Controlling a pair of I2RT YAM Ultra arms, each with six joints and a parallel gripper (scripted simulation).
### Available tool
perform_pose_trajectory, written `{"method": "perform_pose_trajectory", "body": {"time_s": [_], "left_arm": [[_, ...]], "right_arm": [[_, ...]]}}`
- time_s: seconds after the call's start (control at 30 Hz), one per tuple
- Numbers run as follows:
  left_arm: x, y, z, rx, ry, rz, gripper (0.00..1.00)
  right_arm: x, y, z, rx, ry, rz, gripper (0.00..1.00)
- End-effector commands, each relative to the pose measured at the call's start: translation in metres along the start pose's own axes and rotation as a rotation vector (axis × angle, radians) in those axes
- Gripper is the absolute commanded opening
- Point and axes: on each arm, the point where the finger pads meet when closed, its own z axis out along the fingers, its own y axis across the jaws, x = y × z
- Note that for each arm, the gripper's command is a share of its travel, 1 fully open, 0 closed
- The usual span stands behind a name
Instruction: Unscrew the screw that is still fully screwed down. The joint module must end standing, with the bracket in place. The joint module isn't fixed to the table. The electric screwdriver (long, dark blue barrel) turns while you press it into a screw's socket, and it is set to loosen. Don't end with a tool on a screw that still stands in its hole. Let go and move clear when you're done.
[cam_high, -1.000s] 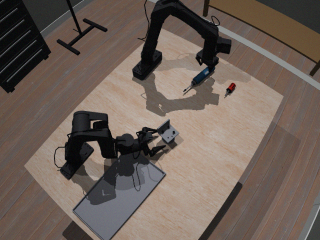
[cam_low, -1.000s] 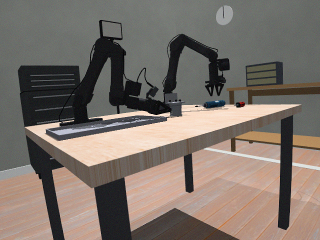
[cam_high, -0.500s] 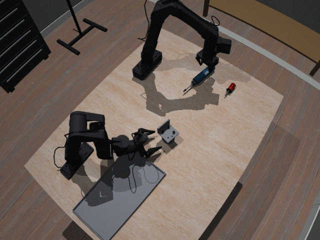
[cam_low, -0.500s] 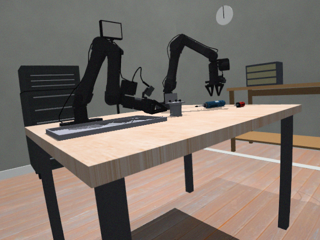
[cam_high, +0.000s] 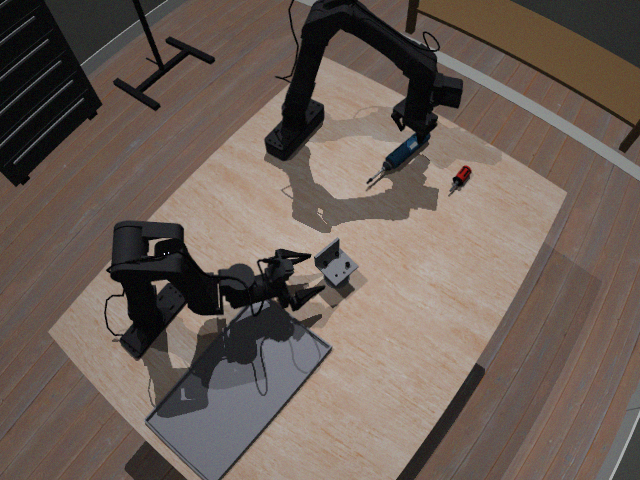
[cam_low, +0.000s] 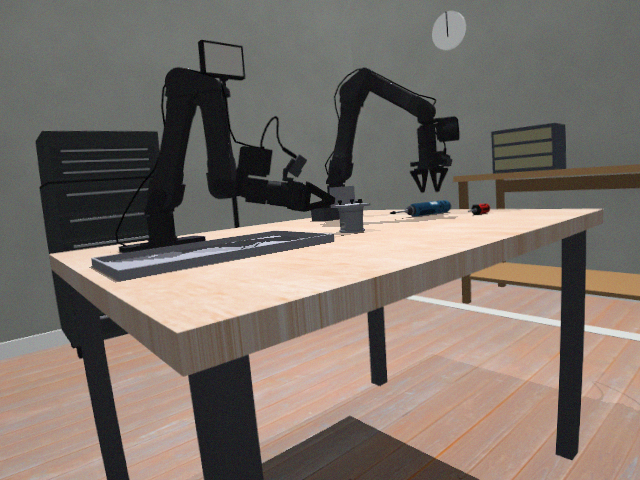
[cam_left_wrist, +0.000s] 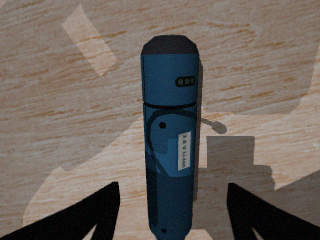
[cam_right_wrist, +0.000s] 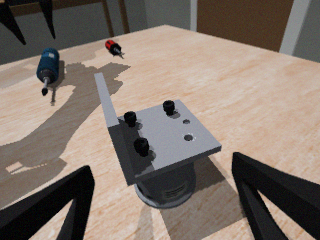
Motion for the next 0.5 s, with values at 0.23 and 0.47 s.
{"method": "perform_pose_trajectory", "body": {"time_s": [0.23,0.47], "left_arm": [[0.0,-0.001,-0.004,0.004,-0.003,0.002,0.65],[0.0,-0.001,-0.004,0.004,-0.003,0.002,0.65]], "right_arm": [[-0.012,-0.001,0.0,-0.01,0.025,-0.002,0.86],[-0.03,-0.001,-0.004,-0.01,0.025,-0.002,0.86]]}}
